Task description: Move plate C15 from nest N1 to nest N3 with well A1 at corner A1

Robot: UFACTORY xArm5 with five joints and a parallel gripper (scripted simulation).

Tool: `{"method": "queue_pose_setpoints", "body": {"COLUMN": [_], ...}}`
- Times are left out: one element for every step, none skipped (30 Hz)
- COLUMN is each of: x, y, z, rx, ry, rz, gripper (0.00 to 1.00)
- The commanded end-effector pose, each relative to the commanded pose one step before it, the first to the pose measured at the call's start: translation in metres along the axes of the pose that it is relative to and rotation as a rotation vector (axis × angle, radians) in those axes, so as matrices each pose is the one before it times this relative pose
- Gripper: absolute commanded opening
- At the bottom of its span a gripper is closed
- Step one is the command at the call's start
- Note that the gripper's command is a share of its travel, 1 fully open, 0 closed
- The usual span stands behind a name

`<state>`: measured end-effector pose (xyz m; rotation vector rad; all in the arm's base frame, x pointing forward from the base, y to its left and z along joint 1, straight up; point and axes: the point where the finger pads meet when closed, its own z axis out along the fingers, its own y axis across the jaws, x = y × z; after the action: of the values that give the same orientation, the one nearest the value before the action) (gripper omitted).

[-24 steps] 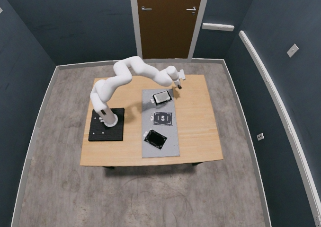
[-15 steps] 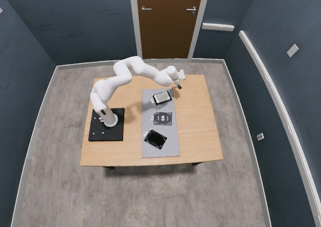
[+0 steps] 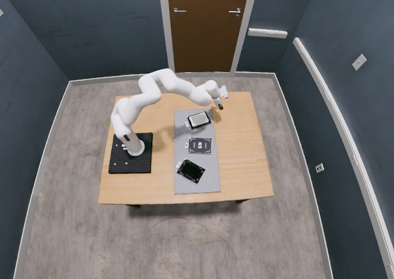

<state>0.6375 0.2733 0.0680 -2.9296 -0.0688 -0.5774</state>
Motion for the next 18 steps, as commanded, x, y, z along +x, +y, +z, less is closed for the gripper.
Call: {"method": "queue_pose_setpoints", "body": {"x": [0.00577,0.00001,0.0,-0.00011,-0.00019,-0.00021,-0.00021,-0.00021,0.0,0.0,-0.00021,-0.00021,-0.00002,0.0,-0.00066,-0.00073,-0.00074,-0.00074], "y": [0.01512,0.0,0.0,0.00341,0.00347,0.00348,0.00348,0.00348,0.0,0.0,0.00348,0.00348,0.00097,0.0,0.00344,0.00349,0.0035,0.0035], "z": [-0.02183,0.0,0.0,-0.0037,-0.0036,-0.00358,-0.00358,-0.00358,0.0,0.0,-0.00358,-0.00358,-0.00099,0.0,-0.00362,-0.00351,-0.00349,-0.00349], "rx": [-0.01026,0.0,0.0,-0.02054,-0.00381,-0.00002,-0.00002,-0.00002,0.0,0.0,-0.00002,-0.00002,-0.00001,0.0,-0.01893,-0.0033,-0.00002,-0.00002], "ry": [-0.00028,0.0,0.0,-0.02622,-0.00484,-0.00001,-0.00001,-0.00001,0.0,0.0,-0.00001,-0.00001,-0.00001,0.0,-0.02738,-0.00476,-0.00001,-0.00001], "rz": [0.00045,0.0,0.0,0.00119,0.00021,-0.00001,-0.00001,-0.00001,0.0,0.0,-0.00001,-0.00001,0.0,0.0,0.00161,0.00027,-0.00001,-0.00001], "gripper": [1.0,1.0,1.0,1.0,1.0,1.0,1.0,1.0,1.0,1.0,1.0,1.0,1.0,1.0,1.0,1.0,1.0,1.0]}}
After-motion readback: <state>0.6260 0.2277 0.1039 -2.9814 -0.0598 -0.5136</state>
